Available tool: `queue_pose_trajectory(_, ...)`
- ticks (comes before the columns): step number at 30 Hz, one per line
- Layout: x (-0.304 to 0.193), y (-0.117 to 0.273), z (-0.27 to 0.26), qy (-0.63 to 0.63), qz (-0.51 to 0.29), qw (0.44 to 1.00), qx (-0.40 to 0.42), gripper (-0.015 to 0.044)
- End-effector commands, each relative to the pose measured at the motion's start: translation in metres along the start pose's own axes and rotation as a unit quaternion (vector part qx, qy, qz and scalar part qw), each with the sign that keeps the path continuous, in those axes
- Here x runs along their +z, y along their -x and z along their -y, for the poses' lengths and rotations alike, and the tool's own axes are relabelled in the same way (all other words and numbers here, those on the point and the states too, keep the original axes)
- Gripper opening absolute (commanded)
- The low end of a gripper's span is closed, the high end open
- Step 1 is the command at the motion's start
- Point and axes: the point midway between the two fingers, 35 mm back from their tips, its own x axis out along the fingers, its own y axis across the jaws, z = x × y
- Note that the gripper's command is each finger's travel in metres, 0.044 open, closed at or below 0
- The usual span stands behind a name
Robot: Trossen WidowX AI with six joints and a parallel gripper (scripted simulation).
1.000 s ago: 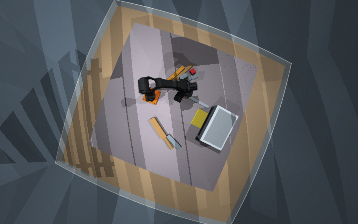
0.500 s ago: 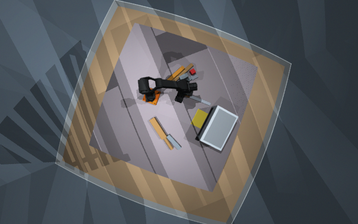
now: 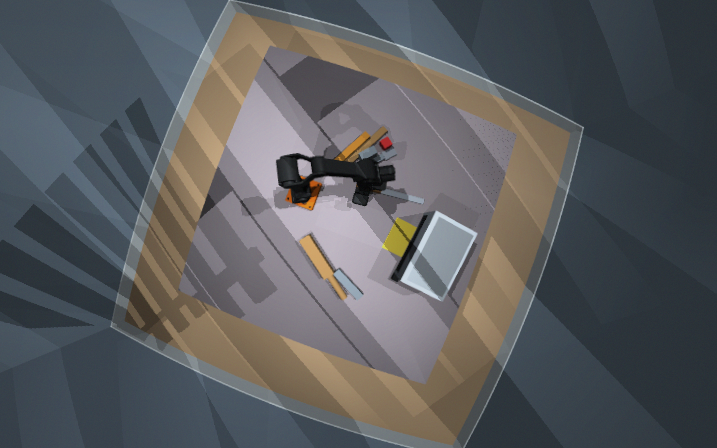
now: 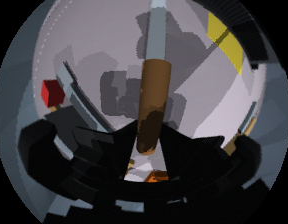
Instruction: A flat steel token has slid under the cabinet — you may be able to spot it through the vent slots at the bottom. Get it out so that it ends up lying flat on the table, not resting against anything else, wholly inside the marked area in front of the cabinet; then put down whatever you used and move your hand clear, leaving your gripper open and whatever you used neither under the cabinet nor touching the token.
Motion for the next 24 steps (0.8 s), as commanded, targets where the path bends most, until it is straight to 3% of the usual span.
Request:
queue_pose_trajectory(1, 0.0001, 0.0007, -0.0009, 0.02, 0.001, 1.0, 0.002, 0.0)
queue_pose_trajectory(24, 0.0, 0.0007, -0.0013, 0.112, 0.001, 0.994, 0.002, 0.0)
